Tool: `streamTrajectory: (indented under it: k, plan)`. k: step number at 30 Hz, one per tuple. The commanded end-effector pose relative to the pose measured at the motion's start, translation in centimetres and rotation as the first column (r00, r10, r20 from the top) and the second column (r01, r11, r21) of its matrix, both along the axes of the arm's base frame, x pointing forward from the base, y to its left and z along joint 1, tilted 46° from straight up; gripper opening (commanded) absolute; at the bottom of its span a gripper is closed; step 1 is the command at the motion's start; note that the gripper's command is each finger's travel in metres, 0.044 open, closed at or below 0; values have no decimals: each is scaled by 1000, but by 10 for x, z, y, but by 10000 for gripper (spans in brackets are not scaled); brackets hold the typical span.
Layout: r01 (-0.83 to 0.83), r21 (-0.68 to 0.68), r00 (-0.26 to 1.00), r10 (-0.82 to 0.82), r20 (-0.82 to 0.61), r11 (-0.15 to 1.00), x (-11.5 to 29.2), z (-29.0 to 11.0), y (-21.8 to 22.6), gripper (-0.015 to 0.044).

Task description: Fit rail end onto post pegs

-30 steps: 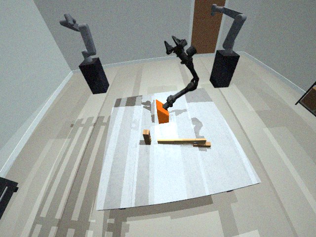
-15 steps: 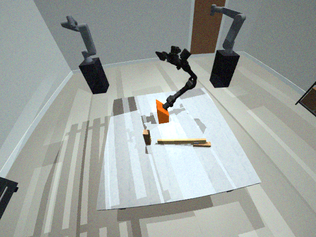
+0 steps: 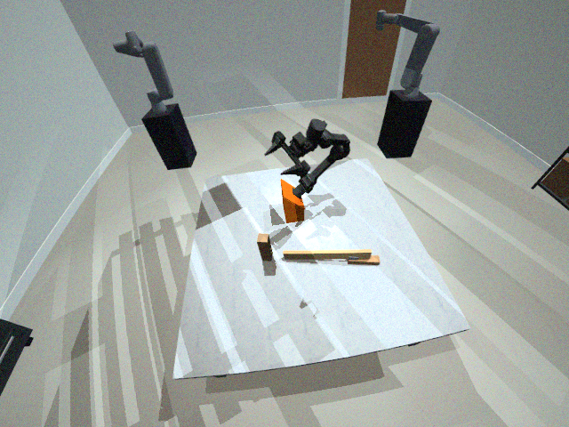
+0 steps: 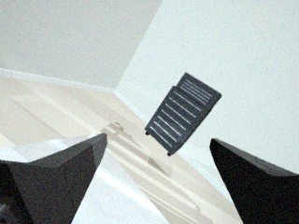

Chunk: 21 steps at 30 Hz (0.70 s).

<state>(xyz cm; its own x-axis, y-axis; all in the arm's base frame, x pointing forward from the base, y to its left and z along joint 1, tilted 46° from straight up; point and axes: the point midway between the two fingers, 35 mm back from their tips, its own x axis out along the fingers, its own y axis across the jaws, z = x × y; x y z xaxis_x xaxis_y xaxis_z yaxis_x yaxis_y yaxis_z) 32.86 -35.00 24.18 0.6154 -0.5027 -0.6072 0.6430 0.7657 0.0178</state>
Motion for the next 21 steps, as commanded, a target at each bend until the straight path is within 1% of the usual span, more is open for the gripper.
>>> streamTrajectory:
  k: [1, 4, 6, 9, 12, 14, 17, 21]
  plan:
    - [-120, 35, 990, 122, -72, 992, 19, -27, 22, 440]
    - [-199, 54, 973, 204, -111, 978, 30, -43, 35, 440]
    - [-295, 84, 940, 305, -153, 952, 42, -61, 55, 440]
    - [-455, 135, 855, 474, -211, 880, 59, -92, 88, 440]
    - [-596, 183, 741, 623, -250, 782, 71, -119, 120, 440]
    - [-696, 216, 630, 727, -272, 685, 77, -139, 145, 440]
    - [-822, 265, 435, 855, -281, 505, 82, -168, 184, 440]
    - [-921, 310, 157, 955, -253, 233, 81, -201, 234, 440]
